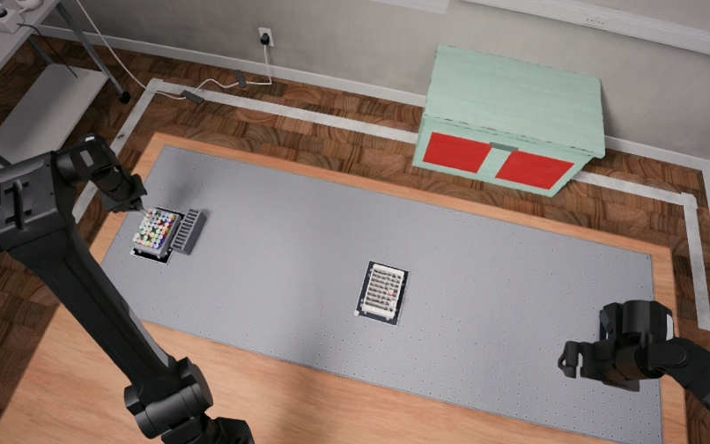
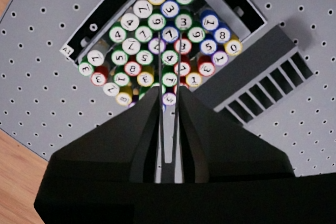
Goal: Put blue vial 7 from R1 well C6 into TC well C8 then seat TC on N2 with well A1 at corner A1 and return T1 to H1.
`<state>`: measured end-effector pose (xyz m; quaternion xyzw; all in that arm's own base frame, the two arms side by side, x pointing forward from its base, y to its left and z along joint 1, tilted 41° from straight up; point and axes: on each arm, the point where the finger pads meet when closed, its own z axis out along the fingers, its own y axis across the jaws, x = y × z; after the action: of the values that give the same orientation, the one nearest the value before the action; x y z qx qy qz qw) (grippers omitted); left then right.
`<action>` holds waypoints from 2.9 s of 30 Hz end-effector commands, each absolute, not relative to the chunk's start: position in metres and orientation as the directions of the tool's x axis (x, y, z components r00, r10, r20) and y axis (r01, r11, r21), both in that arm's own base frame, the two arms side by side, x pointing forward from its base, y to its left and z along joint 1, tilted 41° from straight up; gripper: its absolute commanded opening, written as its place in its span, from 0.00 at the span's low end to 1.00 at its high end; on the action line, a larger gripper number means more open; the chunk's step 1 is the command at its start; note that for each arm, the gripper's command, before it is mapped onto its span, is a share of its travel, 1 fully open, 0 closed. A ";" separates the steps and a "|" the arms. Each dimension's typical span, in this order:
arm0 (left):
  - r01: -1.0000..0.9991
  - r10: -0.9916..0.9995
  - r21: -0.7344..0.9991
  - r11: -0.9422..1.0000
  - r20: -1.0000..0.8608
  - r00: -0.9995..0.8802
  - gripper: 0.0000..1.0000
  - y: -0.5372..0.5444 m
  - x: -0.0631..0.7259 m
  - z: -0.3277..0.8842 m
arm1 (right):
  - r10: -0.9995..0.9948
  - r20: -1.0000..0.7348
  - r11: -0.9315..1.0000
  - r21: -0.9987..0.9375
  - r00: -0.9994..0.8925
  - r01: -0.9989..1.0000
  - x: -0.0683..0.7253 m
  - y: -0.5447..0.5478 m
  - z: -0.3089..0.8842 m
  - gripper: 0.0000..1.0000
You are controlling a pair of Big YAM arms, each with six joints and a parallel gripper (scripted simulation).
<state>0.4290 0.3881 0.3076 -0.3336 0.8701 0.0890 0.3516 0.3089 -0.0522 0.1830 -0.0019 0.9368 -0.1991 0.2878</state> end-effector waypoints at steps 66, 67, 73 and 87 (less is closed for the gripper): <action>-0.636 -0.533 -0.089 0.766 -0.640 -0.553 0.11 0.384 0.440 0.286 | -0.114 -0.560 0.922 -0.367 -0.820 0.123 0.314 -0.051 0.193 1.00; -0.636 -0.534 -0.089 0.766 -0.640 -0.553 0.11 0.384 0.440 0.286 | -0.114 -0.560 0.922 -0.367 -0.820 0.123 0.314 -0.051 0.193 1.00; -0.636 -0.534 -0.089 0.766 -0.640 -0.553 0.11 0.384 0.440 0.286 | -0.114 -0.560 0.922 -0.367 -0.820 0.123 0.314 -0.051 0.193 1.00; -0.636 -0.532 -0.089 0.767 -0.642 -0.551 0.09 0.384 0.441 0.286 | -0.114 -0.560 0.922 -0.367 -0.820 0.123 0.314 -0.051 0.193 1.00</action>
<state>0.4315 0.3902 0.3050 -0.3332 0.8698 0.0895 0.3528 0.3089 -0.0522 0.1830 -0.0019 0.9368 -0.1991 0.2878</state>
